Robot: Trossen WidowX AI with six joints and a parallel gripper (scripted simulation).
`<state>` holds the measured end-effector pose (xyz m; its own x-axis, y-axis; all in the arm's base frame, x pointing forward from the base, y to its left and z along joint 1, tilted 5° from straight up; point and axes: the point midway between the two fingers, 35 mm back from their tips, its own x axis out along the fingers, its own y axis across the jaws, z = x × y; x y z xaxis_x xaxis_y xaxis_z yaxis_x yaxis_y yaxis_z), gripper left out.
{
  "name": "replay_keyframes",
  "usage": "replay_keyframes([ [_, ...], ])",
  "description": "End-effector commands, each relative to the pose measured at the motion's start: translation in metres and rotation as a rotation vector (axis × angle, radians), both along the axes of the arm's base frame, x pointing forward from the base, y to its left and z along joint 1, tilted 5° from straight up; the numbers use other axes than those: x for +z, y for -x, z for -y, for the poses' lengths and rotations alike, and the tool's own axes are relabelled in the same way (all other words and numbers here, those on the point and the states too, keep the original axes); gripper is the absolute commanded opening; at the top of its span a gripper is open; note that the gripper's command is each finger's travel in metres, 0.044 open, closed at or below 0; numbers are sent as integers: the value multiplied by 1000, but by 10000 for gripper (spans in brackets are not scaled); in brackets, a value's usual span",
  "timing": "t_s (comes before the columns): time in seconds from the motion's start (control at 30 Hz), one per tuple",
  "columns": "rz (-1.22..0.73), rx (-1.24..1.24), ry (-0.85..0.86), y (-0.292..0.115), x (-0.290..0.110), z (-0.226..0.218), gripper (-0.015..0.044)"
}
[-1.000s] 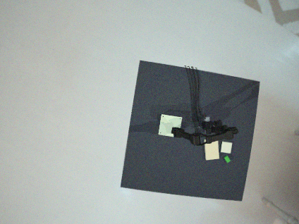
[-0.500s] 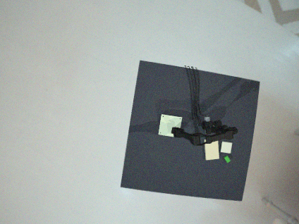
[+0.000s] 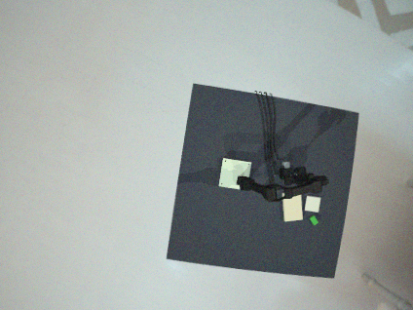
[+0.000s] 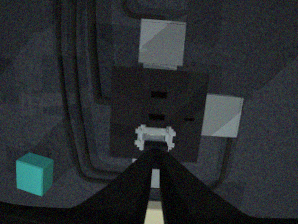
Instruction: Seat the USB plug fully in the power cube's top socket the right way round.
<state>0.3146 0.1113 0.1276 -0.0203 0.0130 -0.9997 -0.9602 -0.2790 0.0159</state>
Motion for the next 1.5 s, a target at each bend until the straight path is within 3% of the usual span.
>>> replay_keyframes([
  [0.0,-1,-5,-4,0,-1,0,0],
  [1.47,-1,-5,-4,0,-6,0,0],
])
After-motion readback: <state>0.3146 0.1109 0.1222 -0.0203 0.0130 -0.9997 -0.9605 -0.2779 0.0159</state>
